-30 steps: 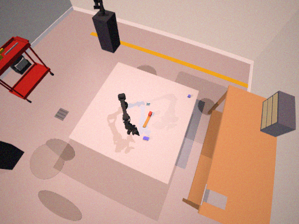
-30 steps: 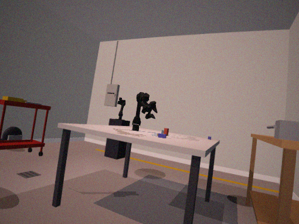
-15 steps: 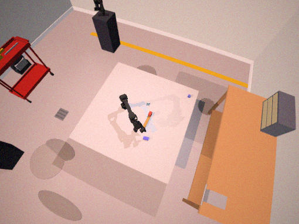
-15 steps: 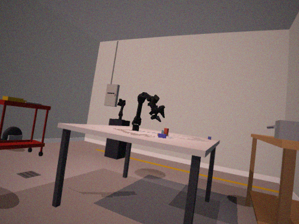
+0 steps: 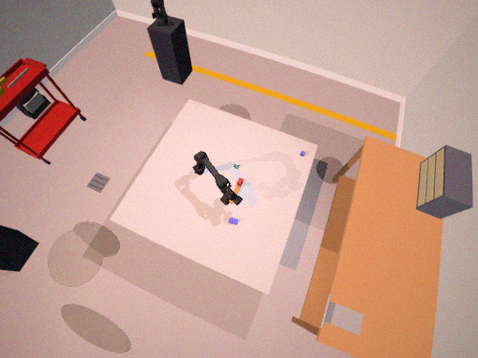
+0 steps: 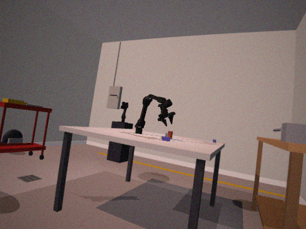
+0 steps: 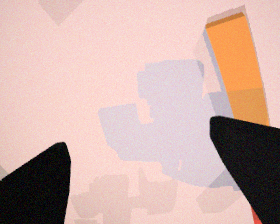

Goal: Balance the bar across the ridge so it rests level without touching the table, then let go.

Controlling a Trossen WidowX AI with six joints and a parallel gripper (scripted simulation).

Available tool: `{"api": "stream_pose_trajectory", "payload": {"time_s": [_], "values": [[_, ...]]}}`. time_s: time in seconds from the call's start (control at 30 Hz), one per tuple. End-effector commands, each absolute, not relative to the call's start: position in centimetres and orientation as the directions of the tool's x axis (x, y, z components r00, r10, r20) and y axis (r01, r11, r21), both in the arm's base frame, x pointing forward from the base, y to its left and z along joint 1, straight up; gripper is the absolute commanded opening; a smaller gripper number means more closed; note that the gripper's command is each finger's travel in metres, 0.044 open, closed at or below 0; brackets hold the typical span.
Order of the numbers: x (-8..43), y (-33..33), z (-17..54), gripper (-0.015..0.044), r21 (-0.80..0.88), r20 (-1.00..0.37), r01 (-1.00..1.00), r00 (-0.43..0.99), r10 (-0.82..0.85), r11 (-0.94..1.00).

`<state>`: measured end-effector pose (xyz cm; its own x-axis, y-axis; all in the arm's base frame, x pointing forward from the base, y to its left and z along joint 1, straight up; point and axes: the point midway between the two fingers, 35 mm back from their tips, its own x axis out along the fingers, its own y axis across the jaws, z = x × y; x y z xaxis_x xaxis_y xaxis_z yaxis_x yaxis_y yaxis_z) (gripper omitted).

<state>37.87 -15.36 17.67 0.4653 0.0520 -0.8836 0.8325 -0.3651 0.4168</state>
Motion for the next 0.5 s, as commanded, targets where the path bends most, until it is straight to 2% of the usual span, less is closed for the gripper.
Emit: {"api": "stream_pose_trajectory", "payload": {"time_s": [0.0,0.47], "values": [[37.7,-13.4,17.3,0.0315,0.350,-0.920,0.882,0.386,0.060,-0.315],[35.8,-7.3,17.5,0.0315,0.111,-0.993,0.987,0.115,0.027,-0.114]]}}
